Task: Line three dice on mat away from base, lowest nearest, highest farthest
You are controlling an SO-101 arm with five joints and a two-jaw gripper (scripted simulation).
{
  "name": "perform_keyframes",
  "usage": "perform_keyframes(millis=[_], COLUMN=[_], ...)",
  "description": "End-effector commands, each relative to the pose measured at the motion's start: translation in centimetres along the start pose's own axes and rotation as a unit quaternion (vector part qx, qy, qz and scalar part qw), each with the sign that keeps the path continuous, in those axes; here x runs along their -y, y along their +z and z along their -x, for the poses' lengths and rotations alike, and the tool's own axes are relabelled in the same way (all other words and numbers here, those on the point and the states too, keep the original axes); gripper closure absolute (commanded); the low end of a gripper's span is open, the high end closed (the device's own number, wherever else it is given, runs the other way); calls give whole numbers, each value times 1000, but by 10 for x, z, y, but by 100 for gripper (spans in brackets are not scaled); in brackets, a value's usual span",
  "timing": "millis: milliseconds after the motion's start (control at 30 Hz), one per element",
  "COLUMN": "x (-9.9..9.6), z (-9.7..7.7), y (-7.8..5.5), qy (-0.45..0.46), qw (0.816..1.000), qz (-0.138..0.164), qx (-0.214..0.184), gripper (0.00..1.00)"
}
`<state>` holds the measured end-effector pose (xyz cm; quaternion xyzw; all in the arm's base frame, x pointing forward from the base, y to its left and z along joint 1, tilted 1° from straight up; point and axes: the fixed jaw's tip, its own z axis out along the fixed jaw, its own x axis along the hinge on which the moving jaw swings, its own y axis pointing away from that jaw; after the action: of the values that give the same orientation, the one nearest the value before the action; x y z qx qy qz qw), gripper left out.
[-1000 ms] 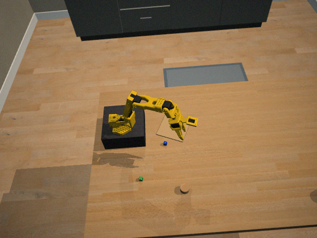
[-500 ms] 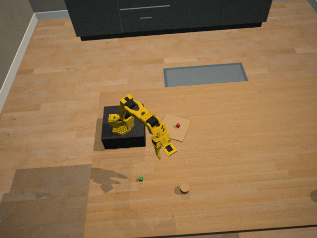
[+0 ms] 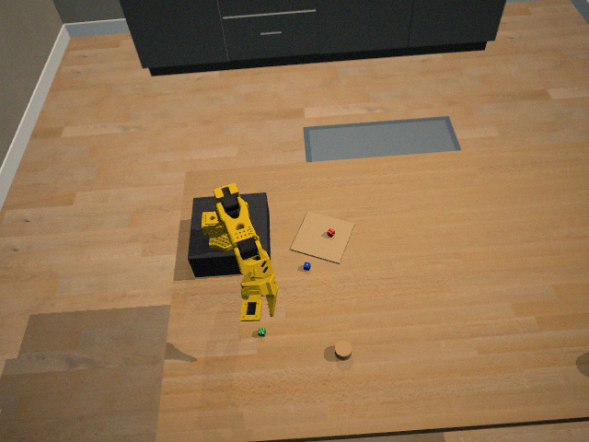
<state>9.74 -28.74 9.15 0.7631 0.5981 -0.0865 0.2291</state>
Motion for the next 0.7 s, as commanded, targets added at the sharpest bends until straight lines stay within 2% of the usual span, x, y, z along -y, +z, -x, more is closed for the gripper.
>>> perform_keyframes(millis=[0, 133, 233, 367, 500, 567, 667], x=[2, 3, 5, 13, 25, 25, 35], z=[5, 4, -1, -14, -34, -34, -51], y=[2, 5, 12, 31, 55, 55, 71], qy=[15, 15, 15, 15, 15, 15, 15], qw=[1000, 1000, 1000, 998, 992, 992, 985], qz=[-4, -7, -15, -38, -69, -69, -93], qx=[-1, -5, -20, -57, -108, -108, -146], gripper=[75, 75, 75, 75, 75, 75, 75])
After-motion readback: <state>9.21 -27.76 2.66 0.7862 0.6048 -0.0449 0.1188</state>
